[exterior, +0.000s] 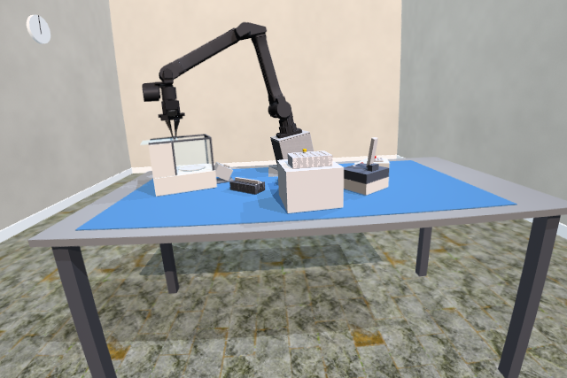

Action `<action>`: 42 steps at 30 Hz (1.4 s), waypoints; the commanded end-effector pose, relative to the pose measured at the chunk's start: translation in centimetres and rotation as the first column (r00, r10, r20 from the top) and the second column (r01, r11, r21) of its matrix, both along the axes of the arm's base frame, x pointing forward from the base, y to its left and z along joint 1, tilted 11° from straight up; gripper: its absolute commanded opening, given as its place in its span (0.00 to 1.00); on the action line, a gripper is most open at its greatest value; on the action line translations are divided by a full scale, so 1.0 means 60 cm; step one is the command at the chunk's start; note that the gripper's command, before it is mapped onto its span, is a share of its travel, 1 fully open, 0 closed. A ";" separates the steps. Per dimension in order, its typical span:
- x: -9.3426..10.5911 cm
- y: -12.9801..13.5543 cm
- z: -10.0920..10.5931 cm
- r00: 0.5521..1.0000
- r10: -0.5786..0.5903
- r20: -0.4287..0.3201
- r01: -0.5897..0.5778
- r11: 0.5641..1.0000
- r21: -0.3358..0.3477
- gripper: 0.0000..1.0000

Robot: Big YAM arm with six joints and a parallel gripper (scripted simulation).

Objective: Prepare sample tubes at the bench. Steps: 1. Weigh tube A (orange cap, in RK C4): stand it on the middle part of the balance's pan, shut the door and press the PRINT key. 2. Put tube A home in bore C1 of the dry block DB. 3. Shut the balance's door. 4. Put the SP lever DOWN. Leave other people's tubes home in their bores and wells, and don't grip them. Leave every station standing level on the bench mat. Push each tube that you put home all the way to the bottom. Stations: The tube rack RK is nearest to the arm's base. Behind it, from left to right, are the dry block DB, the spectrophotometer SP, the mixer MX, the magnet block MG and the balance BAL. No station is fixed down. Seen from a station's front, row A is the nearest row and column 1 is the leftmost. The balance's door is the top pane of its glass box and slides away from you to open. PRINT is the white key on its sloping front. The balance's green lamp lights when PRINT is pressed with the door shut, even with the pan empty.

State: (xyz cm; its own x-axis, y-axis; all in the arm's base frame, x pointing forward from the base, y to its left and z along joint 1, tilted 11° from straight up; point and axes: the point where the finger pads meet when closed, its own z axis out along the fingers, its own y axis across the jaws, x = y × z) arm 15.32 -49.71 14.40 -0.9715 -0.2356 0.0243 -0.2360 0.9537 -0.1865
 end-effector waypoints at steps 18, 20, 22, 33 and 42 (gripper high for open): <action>0.005 -0.044 0.027 1.000 0.003 0.018 -0.002 0.999 -0.052 0.06; 0.005 -0.044 0.027 1.000 0.003 0.018 -0.002 0.999 -0.052 0.06; 0.005 -0.044 0.027 1.000 0.003 0.018 -0.002 0.999 -0.052 0.06; 0.005 -0.044 0.027 1.000 0.003 0.018 -0.002 0.999 -0.052 0.06; 0.005 -0.018 0.024 1.000 0.001 0.014 -0.001 0.999 -0.037 0.30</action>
